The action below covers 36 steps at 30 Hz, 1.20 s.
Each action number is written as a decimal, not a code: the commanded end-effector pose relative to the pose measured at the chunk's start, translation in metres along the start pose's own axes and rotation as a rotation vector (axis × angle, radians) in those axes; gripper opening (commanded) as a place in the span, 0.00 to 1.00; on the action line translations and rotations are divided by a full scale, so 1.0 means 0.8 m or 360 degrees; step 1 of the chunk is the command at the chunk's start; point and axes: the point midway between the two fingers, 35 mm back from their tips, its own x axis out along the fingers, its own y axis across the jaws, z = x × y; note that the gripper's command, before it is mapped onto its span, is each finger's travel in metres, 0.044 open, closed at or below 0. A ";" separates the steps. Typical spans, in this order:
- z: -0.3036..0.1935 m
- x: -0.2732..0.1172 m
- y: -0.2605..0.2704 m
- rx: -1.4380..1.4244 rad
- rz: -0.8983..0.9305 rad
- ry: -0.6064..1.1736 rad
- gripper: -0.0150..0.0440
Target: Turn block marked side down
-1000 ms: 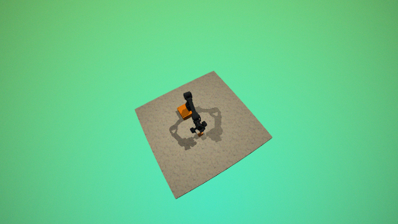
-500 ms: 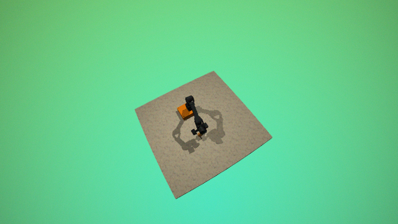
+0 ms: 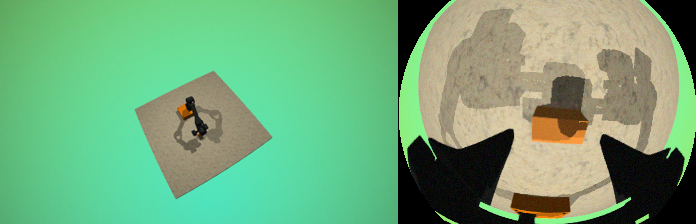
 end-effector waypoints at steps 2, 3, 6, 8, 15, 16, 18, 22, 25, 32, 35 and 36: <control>-0.003 0.014 0.000 0.0005 -0.0004 0.0022 1.00; -0.003 0.016 0.000 0.0005 -0.0004 0.0022 1.00; -0.003 0.023 0.000 0.0005 -0.0004 0.0022 1.00; -0.003 0.027 0.000 0.0005 -0.0004 0.0022 1.00; -0.004 0.039 0.000 0.0005 -0.0004 0.0022 1.00; -0.004 0.040 0.000 0.0005 -0.0004 0.0022 1.00; -0.004 0.040 0.000 0.0005 -0.0004 0.0022 0.91; -0.004 0.040 0.000 0.0005 -0.0004 0.0022 0.77; -0.004 0.040 0.000 0.0005 -0.0004 0.0022 0.73; -0.004 0.040 0.000 0.0005 -0.0004 0.0022 0.65; -0.004 0.040 0.000 0.0005 -0.0004 0.0022 0.62; -0.004 0.040 0.000 0.0005 -0.0004 0.0022 0.61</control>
